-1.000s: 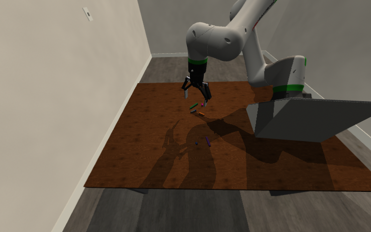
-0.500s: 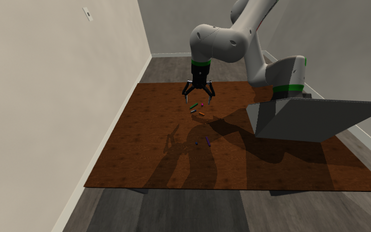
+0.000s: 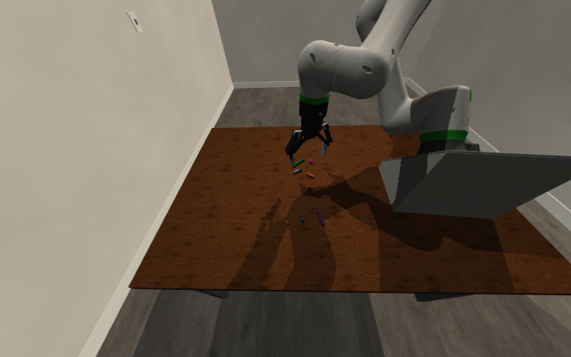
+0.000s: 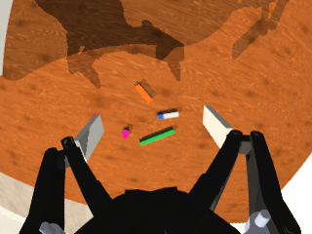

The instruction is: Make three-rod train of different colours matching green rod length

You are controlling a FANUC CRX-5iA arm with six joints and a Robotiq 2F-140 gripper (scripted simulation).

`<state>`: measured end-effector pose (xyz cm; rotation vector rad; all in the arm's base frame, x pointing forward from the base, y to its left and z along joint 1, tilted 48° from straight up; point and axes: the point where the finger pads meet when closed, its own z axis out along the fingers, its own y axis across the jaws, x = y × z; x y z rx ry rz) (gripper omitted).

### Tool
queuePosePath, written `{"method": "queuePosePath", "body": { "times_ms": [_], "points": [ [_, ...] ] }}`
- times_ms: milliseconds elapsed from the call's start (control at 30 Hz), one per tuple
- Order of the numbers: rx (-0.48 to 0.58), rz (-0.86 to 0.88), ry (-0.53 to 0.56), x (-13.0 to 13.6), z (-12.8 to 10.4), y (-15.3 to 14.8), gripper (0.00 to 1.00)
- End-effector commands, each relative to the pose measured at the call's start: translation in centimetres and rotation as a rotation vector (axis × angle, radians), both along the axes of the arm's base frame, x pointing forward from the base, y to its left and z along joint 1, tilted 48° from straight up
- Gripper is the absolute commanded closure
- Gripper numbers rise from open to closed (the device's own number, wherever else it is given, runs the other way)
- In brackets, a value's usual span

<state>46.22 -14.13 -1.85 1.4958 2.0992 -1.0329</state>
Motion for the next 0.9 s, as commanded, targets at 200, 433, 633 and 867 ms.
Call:
{"method": "queuePosePath", "body": {
  "times_ms": [200,433,633,867],
  "points": [
    [0.050,0.237,0.268,-1.2,-0.5,0.1,0.00],
    [0.075,0.376,0.421,-1.9,-0.7,0.1,0.00],
    [0.077,0.389,0.436,-1.9,-0.7,0.1,0.85],
    [0.077,0.389,0.436,-1.9,-0.7,0.1,0.85]
  ]
}}
